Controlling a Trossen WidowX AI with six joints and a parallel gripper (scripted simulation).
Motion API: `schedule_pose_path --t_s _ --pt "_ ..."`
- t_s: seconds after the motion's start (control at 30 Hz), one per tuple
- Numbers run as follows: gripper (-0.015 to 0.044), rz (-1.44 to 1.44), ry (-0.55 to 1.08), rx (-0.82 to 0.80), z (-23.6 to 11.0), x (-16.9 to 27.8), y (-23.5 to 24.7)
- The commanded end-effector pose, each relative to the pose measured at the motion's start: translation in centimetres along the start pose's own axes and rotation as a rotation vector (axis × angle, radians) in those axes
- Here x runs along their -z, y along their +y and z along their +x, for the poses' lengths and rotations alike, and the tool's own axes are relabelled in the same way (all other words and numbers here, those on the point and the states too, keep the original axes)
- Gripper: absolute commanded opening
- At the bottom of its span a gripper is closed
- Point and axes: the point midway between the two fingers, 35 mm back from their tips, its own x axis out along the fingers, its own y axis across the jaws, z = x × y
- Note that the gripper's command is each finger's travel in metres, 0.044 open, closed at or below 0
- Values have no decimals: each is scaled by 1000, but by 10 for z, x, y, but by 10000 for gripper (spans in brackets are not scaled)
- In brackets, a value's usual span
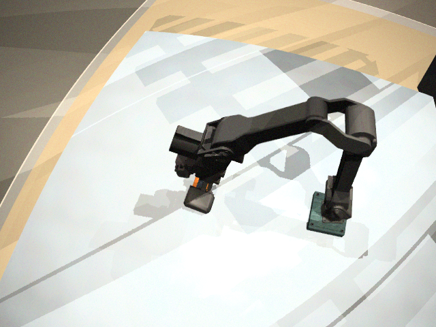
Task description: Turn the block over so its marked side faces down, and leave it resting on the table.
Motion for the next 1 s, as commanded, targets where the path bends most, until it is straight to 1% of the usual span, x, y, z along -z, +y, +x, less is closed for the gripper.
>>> schedule_pose_path --t_s 0.0,0.43,0.57,0.97 --pt "0 4 -54 3 0 1 0" --pt "0 7 -256 1 -3 6 -1" --pt "0 7 -269 1 -3 6 -1" --pt "0 2 -436 5 24 -1 0"
